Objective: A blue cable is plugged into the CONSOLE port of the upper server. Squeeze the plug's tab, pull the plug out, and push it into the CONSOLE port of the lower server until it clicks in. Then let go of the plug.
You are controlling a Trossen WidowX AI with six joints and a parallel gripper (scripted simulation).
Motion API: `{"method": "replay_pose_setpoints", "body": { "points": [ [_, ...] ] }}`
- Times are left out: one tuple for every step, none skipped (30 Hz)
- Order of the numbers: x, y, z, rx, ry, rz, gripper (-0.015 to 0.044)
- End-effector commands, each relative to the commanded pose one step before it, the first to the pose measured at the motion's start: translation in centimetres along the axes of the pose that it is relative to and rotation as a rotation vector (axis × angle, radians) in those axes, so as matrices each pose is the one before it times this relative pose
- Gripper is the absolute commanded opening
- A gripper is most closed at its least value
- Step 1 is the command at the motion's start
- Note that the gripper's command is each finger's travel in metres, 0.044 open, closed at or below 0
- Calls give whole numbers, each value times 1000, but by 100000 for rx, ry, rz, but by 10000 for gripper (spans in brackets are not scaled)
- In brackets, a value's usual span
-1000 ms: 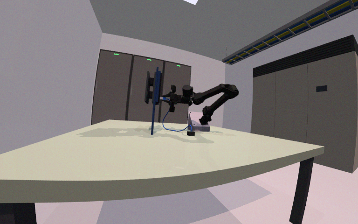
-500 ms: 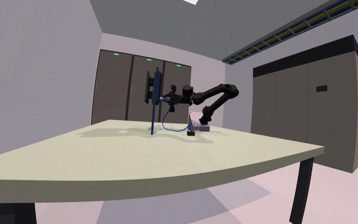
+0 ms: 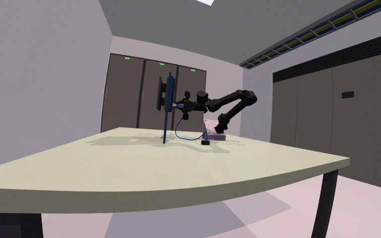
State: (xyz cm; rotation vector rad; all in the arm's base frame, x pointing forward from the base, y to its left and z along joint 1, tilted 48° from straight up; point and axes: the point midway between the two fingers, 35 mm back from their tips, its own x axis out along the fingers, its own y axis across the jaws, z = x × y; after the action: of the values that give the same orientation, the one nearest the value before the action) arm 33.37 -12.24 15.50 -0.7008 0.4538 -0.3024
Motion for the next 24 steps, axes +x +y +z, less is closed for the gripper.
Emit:
{"method": "replay_pose_setpoints", "body": {
  "points": [
    [37, -402, 1024, 687, -3004, -709, 0],
    [0, 0, 0, 0, 0, 0, 0],
    [0, 0, 0, 0, 0, 0, 0],
    [-2, -1, 9, 0, 3, 1, 0],
    [-7, -3, 27, 0, 10, 3, 0],
    [-9, -4, 35, 0, 13, 4, 0],
    [-14, -7, 54, -1, 21, 6, 0],
    [-16, -7, 60, -1, 23, 7, 0],
    [-14, -6, 50, -1, 19, 6, 0],
    [-8, -4, 30, 0, 11, 3, 0],
    [-3, -1, 10, 0, 4, 1, 0],
    [0, 0, 0, 0, 0, 0, 0],
    [0, 0, 0, 0, 0, 0, 0],
    [0, 0, 0, 0, 0, 0, 0],
    [0, 0, 0, 0, 0, 0, 0],
    [0, 0, 0, 0, 0, 0, 0],
    [0, 0, 0, 0, 0, 0, 0],
    [0, 0, 0, 0, 0, 0, 0],
    [0, 0, 0, 0, 0, 0, 0],
    [5, -2, 6, -32, 110, 42, 0],
    [5, -2, 6, -32, 110, 42, 0],
    [0, 0, 0, 0, 0, 0, 0],
    [0, 0, 0, 0, 0, 0, 0],
    [-3, -1, 9, -1, 4, 1, 0]
  ]
}}
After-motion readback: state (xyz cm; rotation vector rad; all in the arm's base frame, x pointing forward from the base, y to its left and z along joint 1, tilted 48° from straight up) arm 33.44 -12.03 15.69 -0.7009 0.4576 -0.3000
